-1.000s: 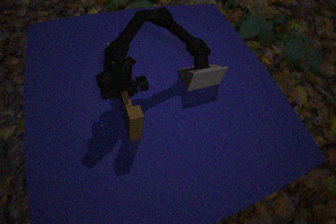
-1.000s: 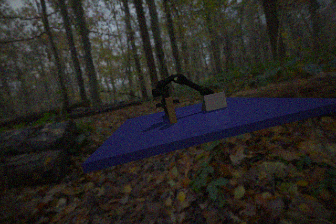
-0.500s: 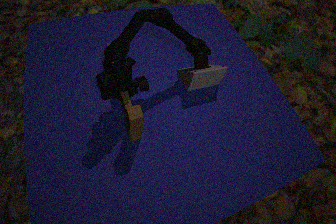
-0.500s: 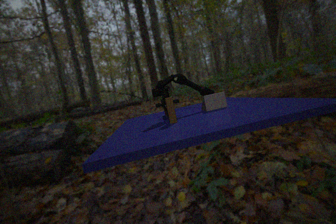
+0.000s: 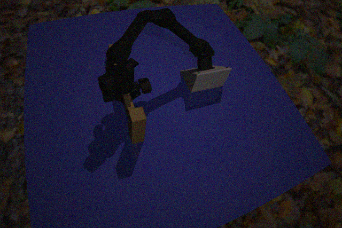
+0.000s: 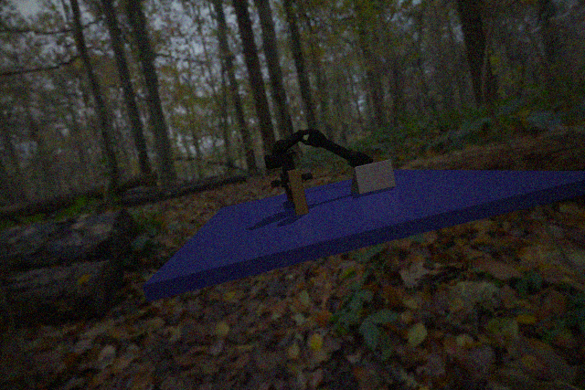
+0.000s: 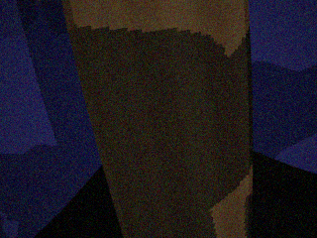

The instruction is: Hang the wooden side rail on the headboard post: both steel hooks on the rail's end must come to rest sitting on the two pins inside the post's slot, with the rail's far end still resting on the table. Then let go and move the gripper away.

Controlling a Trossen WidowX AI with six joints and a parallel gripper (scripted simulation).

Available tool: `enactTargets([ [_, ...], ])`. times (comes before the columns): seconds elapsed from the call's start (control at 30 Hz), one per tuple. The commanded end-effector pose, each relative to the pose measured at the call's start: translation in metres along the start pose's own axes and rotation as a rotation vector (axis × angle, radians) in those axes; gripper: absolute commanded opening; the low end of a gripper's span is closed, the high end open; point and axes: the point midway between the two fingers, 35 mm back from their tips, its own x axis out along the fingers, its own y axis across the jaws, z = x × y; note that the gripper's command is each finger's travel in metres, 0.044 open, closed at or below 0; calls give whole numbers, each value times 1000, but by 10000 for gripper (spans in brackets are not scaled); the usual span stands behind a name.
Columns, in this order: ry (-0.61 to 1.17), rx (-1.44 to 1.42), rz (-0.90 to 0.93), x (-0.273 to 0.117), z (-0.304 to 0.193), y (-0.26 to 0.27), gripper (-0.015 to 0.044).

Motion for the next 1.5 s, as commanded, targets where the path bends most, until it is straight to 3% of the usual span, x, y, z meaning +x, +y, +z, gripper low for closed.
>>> enactTargets([
  [0.0, 5, -4, 8, -4, -4, 0, 0],
  [1.47, 5, -3, 8, -4, -8, 0, 0],
])
